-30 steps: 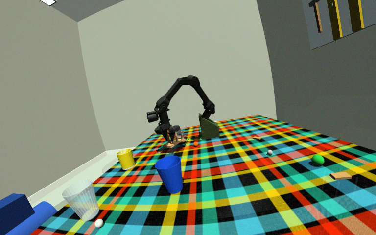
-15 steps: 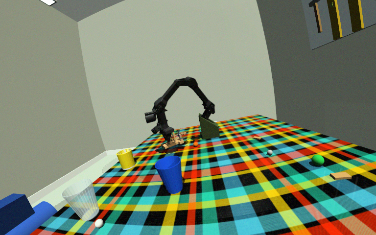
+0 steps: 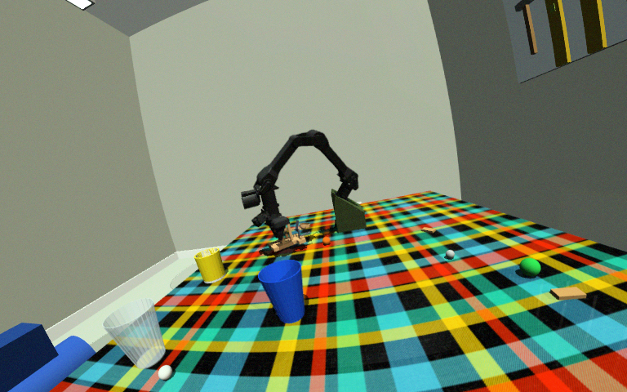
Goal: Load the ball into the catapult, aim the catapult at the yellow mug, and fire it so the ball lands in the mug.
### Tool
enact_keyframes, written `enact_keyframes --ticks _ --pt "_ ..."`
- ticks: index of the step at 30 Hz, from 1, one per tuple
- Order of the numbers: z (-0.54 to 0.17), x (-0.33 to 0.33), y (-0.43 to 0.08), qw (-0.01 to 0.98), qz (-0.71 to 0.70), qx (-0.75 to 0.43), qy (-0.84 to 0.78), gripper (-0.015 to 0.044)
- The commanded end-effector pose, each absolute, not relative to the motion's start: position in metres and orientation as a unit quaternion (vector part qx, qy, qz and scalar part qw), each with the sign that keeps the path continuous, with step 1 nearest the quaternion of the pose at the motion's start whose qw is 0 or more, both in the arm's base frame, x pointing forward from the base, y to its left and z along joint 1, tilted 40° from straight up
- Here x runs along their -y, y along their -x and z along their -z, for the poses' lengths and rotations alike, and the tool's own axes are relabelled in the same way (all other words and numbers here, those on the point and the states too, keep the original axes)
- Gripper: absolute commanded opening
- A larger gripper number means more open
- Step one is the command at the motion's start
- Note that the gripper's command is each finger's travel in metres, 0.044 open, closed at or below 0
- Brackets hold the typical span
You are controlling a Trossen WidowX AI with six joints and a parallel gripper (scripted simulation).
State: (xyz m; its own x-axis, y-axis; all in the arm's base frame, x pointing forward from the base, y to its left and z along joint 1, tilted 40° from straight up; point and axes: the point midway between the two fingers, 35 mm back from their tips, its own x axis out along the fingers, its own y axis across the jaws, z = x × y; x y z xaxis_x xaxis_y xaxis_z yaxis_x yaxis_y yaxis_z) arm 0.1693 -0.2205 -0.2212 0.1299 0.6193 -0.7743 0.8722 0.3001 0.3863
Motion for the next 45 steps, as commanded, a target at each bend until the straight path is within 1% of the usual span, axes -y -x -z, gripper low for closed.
enact_keyframes --ticks 1,22,36,39,43,45 --pt "0.224 0.219 -0.171 0.484 0.133 -0.643 -0.578 0.0" --pt "0.242 0.206 -0.172 0.483 0.132 -0.646 -0.576 0.0" --pt "0.242 0.206 -0.172 0.483 0.132 -0.646 -0.576 0.0368" --pt "0.224 0.222 -0.17 0.483 0.133 -0.646 -0.576 0.044" --pt "0.172 0.261 -0.159 0.482 0.133 -0.646 -0.576 0.044" --pt "0.163 0.267 -0.156 0.482 0.133 -0.647 -0.576 0.044"
